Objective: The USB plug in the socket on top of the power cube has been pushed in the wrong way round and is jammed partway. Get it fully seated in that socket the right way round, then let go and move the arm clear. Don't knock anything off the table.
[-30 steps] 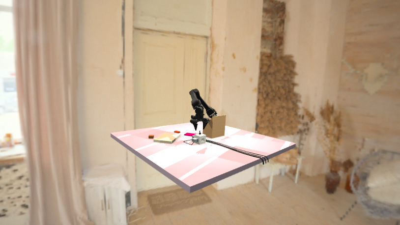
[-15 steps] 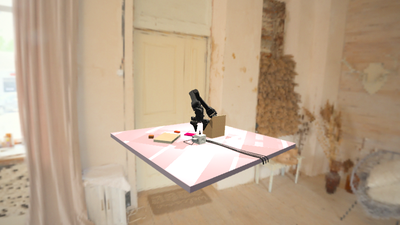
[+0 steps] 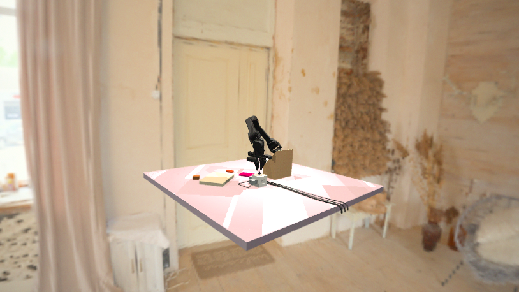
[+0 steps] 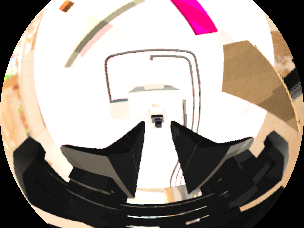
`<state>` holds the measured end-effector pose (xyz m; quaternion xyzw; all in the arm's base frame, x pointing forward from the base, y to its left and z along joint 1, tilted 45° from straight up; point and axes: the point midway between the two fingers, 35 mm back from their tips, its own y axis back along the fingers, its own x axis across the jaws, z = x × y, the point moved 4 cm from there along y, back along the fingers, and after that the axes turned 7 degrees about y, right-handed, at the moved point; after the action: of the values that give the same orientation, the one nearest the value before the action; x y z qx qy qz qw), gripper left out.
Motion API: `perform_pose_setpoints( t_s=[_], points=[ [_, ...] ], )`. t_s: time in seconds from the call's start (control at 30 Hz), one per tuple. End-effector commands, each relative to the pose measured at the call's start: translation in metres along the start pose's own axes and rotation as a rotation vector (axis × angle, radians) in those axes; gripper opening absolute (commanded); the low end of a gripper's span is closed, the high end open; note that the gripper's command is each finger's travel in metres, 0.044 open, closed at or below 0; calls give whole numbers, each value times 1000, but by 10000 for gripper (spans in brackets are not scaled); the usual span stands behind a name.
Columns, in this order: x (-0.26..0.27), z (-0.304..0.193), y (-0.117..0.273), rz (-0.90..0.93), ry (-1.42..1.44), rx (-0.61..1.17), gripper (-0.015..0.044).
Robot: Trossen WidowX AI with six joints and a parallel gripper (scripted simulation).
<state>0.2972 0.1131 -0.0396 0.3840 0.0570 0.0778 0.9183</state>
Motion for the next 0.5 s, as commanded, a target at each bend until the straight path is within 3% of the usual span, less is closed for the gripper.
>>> perform_pose_setpoints(
  t_s=[0.0, 0.03, 0.47],
  points=[
    [0, 0, 0, 1, -1, 0, 20],
    [0, 0, 0, 1, -1, 0, 0],
    [0, 0, 0, 1, -1, 0, 0]
  ],
)
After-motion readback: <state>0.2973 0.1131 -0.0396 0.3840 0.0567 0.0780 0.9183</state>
